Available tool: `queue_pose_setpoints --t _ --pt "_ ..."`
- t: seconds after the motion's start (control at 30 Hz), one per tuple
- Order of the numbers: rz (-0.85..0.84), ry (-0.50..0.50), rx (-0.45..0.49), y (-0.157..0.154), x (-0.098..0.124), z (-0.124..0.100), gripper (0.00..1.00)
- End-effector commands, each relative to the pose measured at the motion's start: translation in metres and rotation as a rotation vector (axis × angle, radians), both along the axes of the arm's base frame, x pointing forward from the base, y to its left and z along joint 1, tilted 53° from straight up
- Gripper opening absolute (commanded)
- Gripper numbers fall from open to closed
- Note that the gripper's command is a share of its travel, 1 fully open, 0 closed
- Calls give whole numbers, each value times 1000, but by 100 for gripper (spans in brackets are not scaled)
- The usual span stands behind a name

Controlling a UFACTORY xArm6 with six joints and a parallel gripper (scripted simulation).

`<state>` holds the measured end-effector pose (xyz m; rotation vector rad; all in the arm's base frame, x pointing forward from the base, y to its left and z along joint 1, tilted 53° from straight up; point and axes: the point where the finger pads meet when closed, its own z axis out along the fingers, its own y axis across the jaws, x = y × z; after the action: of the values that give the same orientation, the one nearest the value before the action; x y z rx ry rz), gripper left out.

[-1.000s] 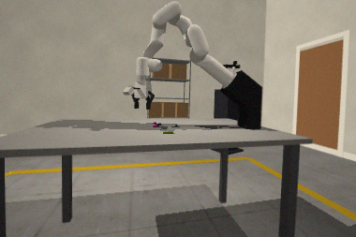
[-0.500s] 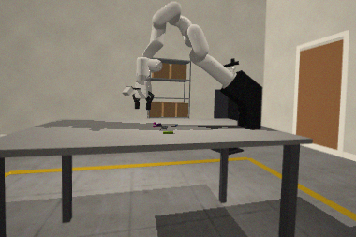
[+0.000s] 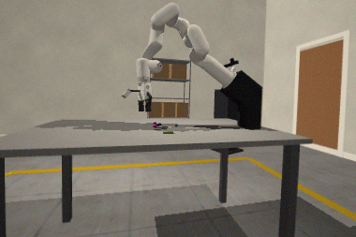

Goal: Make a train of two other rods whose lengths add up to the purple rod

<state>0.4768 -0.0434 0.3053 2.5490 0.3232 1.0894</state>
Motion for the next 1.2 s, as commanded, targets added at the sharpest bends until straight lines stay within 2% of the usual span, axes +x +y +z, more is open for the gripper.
queue_pose_setpoints --t 0.0,0.2,0.27,0.33,0.77,0.83,0.9,1.17 --pt "-131 -57 88 11 4 -6 100" --pt "-235 -94 206 21 7 -14 100" --pt "-235 -94 206 21 7 -14 100" --pt "-298 -118 277 28 9 -19 100" --pt "-498 -205 509 48 14 -33 100" --pt "-498 -205 509 48 14 -33 100" --pt "-552 -231 575 53 16 -36 100" --pt "-665 -290 719 65 20 -43 100"
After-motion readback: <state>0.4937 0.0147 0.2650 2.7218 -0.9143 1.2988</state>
